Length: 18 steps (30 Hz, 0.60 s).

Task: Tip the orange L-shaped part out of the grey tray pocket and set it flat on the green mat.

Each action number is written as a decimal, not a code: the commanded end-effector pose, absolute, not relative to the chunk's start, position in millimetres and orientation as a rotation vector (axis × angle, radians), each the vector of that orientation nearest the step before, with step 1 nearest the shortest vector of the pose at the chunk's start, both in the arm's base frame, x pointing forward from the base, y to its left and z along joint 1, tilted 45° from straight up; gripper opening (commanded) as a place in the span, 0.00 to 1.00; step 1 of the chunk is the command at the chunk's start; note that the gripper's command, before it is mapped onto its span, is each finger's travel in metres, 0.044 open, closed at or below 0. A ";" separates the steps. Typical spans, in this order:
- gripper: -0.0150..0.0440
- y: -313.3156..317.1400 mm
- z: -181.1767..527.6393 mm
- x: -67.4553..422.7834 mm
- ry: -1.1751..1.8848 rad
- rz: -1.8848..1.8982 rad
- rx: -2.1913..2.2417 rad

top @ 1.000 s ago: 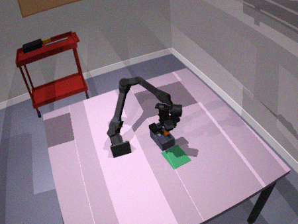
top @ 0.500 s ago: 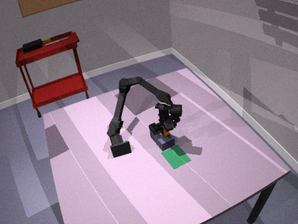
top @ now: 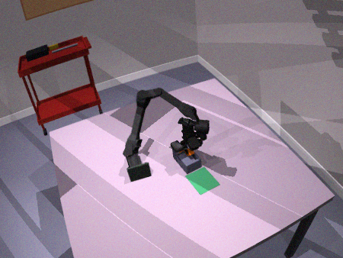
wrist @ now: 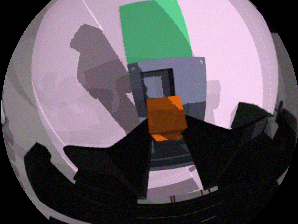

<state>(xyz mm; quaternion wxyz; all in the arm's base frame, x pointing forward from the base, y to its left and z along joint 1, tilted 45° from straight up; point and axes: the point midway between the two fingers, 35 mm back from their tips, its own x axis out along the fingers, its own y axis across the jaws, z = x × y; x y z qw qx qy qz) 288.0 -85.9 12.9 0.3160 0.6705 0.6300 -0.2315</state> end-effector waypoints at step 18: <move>0.25 -110.3 37.8 285.7 1.655 -0.607 1.765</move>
